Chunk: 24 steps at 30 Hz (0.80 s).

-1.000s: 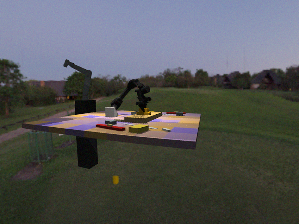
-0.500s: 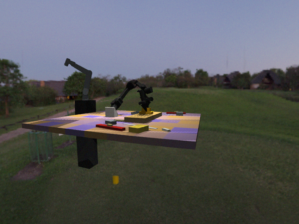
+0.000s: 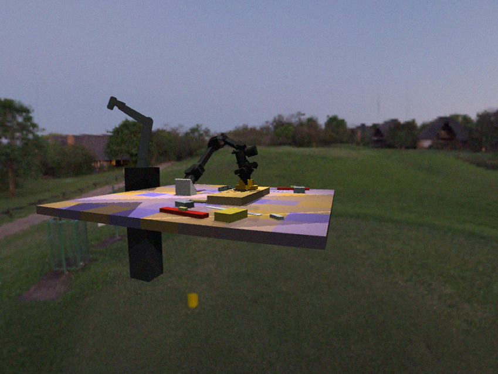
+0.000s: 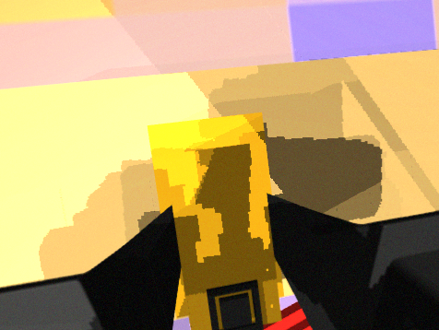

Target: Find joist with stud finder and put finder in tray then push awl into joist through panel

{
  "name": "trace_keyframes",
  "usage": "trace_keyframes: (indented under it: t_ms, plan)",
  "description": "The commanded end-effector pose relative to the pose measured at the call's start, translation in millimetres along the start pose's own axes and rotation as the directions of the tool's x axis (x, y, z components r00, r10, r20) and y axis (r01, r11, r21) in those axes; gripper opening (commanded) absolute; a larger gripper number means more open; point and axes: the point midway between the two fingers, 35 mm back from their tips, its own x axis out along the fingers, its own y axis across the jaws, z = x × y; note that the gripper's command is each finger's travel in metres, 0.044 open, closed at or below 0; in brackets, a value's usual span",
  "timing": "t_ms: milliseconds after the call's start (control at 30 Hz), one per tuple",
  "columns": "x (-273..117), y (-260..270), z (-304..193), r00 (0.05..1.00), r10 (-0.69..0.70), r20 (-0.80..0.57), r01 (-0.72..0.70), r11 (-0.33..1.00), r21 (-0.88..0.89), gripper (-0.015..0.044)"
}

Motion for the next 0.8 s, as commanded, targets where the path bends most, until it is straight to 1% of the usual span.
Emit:
trace_keyframes:
  t_ms: [0, 667, 767]
  plan:
    - [0.3, 21.8, -0.4, 1.000, 0.010, -0.003, -0.010, 1.000, -0.004, 0.0000]
    - [-1.1, 101.4, -0.2, 1.000, 0.014, -0.002, -0.014, 1.000, -0.004, 0.0000]
    - [-1.2, 106.2, -0.2, 1.000, 0.014, -0.002, -0.014, 1.000, -0.004, 0.0000]
